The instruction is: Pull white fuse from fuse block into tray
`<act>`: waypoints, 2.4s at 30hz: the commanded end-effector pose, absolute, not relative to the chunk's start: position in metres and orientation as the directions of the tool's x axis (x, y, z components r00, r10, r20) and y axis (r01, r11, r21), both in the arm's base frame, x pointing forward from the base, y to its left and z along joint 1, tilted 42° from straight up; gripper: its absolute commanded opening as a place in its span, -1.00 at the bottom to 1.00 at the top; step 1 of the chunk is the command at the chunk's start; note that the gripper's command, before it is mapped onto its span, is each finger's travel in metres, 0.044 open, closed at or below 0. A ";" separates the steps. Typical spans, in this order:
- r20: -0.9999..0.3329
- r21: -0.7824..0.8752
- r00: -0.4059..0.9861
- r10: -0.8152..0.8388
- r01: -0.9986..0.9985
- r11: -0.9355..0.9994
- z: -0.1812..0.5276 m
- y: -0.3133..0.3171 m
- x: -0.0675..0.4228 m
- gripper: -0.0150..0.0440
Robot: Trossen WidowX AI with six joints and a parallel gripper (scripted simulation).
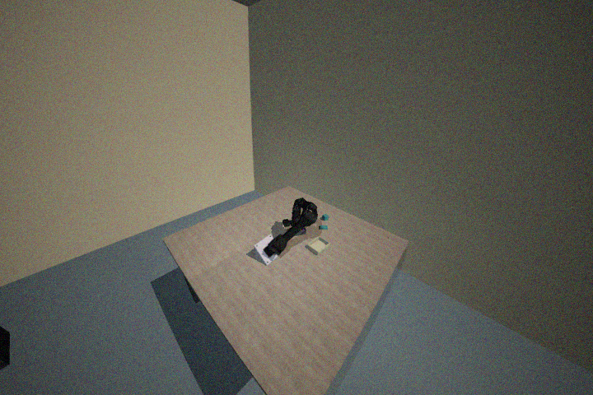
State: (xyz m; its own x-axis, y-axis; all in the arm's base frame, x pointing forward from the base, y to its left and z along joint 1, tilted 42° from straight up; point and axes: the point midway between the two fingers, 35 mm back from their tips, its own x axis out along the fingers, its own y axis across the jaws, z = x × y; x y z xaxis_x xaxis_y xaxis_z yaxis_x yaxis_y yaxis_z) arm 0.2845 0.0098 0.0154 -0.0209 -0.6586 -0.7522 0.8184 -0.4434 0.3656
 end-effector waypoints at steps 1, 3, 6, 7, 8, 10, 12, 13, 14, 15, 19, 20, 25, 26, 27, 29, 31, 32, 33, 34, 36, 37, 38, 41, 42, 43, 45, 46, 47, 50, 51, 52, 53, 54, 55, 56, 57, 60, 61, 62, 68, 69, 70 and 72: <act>-0.754 0.369 -0.020 -0.657 0.814 -0.448 0.017 0.012 0.285 -0.49; -0.754 0.369 -0.020 -0.657 0.814 -0.448 0.018 0.012 0.285 -0.49; -0.754 0.369 -0.020 -0.657 0.815 -0.448 0.019 0.013 0.285 -0.49; -0.754 0.369 -0.020 -0.657 0.815 -0.448 0.020 0.014 0.285 -0.49; -0.754 0.369 -0.020 -0.657 0.815 -0.448 0.020 0.014 0.285 -0.49; -0.754 0.369 -0.020 -0.657 0.815 -0.447 0.021 0.015 0.285 -0.49; -0.754 0.369 -0.020 -0.657 0.815 -0.447 0.021 0.015 0.285 -0.49; -0.754 0.369 -0.020 -0.657 0.815 -0.447 0.022 0.016 0.285 -0.49; -0.754 0.368 -0.020 -0.657 0.815 -0.447 0.022 0.016 0.285 -0.49; -0.754 0.368 -0.020 -0.657 0.815 -0.447 0.022 0.016 0.285 -0.49; -0.753 0.368 -0.020 -0.657 0.815 -0.447 0.024 0.018 0.286 -0.49; -0.753 0.368 -0.020 -0.657 0.816 -0.447 0.024 0.018 0.286 -0.49; -0.753 0.368 -0.020 -0.657 0.816 -0.446 0.026 0.020 0.286 -0.49; -0.753 0.368 -0.020 -0.657 0.816 -0.446 0.026 0.020 0.286 -0.49; -0.753 0.368 -0.020 -0.657 0.816 -0.446 0.027 0.020 0.286 -0.49; -0.753 0.368 -0.020 -0.658 0.816 -0.446 0.027 0.021 0.286 -0.49; -0.753 0.368 -0.020 -0.658 0.816 -0.446 0.028 0.022 0.286 -0.49; -0.753 0.368 -0.020 -0.658 0.816 -0.446 0.029 0.022 0.286 -0.49; -0.753 0.367 -0.020 -0.658 0.816 -0.446 0.029 0.022 0.286 -0.49; -0.753 0.367 -0.020 -0.658 0.816 -0.445 0.029 0.023 0.286 -0.49; -0.753 0.367 -0.020 -0.658 0.817 -0.445 0.030 0.023 0.286 -0.49; -0.753 0.367 -0.020 -0.658 0.817 -0.445 0.030 0.024 0.286 -0.49; -0.753 0.367 -0.020 -0.658 0.817 -0.445 0.031 0.024 0.286 -0.49; -0.753 0.367 -0.020 -0.658 0.817 -0.445 0.032 0.025 0.286 -0.49; -0.753 0.367 -0.020 -0.658 0.817 -0.445 0.032 0.025 0.286 -0.49; -0.753 0.367 -0.020 -0.658 0.817 -0.445 0.033 0.025 0.286 -0.49; -0.753 0.367 -0.020 -0.658 0.817 -0.444 0.033 0.026 0.286 -0.49; -0.752 0.367 -0.020 -0.658 0.817 -0.444 0.034 0.026 0.286 -0.49; -0.752 0.367 -0.020 -0.658 0.817 -0.444 0.034 0.027 0.286 -0.49; -0.752 0.367 -0.020 -0.659 0.818 -0.444 0.035 0.028 0.286 -0.49; -0.752 0.367 -0.020 -0.659 0.818 -0.444 0.036 0.028 0.286 -0.49; -0.752 0.367 -0.020 -0.659 0.818 -0.444 0.036 0.028 0.286 -0.49; -0.752 0.367 -0.020 -0.659 0.818 -0.444 0.036 0.029 0.286 -0.49; -0.752 0.367 -0.020 -0.659 0.818 -0.444 0.037 0.029 0.286 -0.49; -0.752 0.367 -0.020 -0.659 0.818 -0.444 0.037 0.029 0.286 -0.49; -0.752 0.366 -0.020 -0.659 0.818 -0.444 0.037 0.030 0.286 -0.49; -0.752 0.366 -0.020 -0.659 0.818 -0.443 0.038 0.030 0.285 -0.49; -0.752 0.366 -0.020 -0.659 0.818 -0.443 0.039 0.031 0.285 -0.49; -0.752 0.366 -0.020 -0.659 0.818 -0.443 0.039 0.031 0.285 -0.49; -0.752 0.366 -0.020 -0.659 0.818 -0.443 0.040 0.032 0.285 -0.49; -0.751 0.366 -0.020 -0.659 0.819 -0.443 0.042 0.033 0.285 -0.49; -0.751 0.366 -0.020 -0.659 0.819 -0.443 0.042 0.034 0.285 -0.49; -0.751 0.366 -0.021 -0.659 0.819 -0.443 0.043 0.035 0.285 -0.49; -0.752 0.366 -0.021 -0.659 0.819 -0.443 0.046 0.037 0.286 -0.49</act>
